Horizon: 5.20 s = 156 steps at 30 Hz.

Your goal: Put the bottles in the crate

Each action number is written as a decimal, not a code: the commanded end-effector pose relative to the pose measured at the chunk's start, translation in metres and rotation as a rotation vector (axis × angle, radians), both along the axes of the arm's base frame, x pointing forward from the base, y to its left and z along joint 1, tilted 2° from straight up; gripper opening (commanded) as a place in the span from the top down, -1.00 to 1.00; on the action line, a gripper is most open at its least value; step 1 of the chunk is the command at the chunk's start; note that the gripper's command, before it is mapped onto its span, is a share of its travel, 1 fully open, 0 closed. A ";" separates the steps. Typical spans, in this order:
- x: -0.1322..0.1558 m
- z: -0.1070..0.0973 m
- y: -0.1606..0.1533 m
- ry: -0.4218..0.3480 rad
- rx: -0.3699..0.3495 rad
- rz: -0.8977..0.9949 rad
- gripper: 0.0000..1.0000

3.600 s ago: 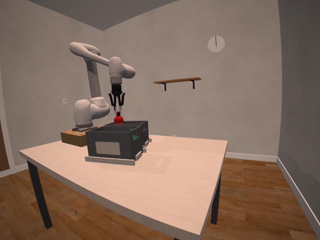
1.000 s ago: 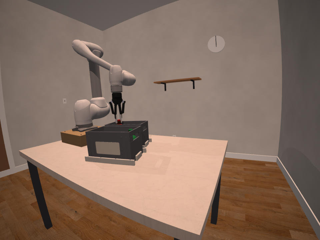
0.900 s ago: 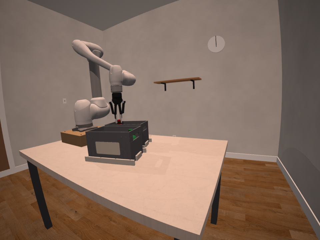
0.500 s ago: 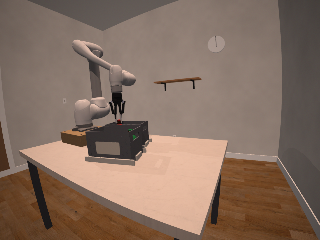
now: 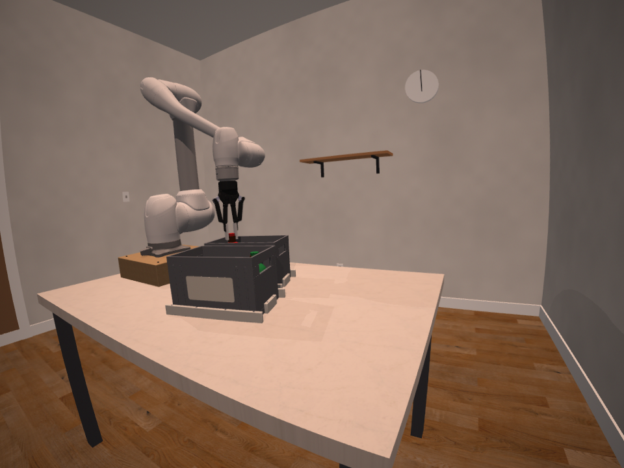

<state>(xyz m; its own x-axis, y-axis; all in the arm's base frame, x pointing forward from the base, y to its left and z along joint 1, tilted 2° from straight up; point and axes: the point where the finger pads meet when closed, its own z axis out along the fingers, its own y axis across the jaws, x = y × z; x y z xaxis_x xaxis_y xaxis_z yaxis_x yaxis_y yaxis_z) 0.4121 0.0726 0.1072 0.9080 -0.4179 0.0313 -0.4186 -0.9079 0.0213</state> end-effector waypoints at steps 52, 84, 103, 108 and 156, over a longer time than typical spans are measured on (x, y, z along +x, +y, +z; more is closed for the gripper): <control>0.000 -0.023 -0.001 0.000 0.000 0.000 1.00; 0.001 -0.029 -0.001 0.000 0.000 0.000 1.00; 0.001 -0.029 -0.001 0.000 0.000 0.000 1.00; 0.001 -0.029 -0.001 0.000 0.000 0.000 1.00; 0.001 -0.031 -0.001 0.000 0.000 0.000 0.24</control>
<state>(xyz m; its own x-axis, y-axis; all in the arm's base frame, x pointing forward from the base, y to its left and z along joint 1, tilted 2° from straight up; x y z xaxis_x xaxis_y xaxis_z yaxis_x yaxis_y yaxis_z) 0.4127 0.0716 0.0760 0.9080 -0.4179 0.0313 -0.4186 -0.9079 0.0213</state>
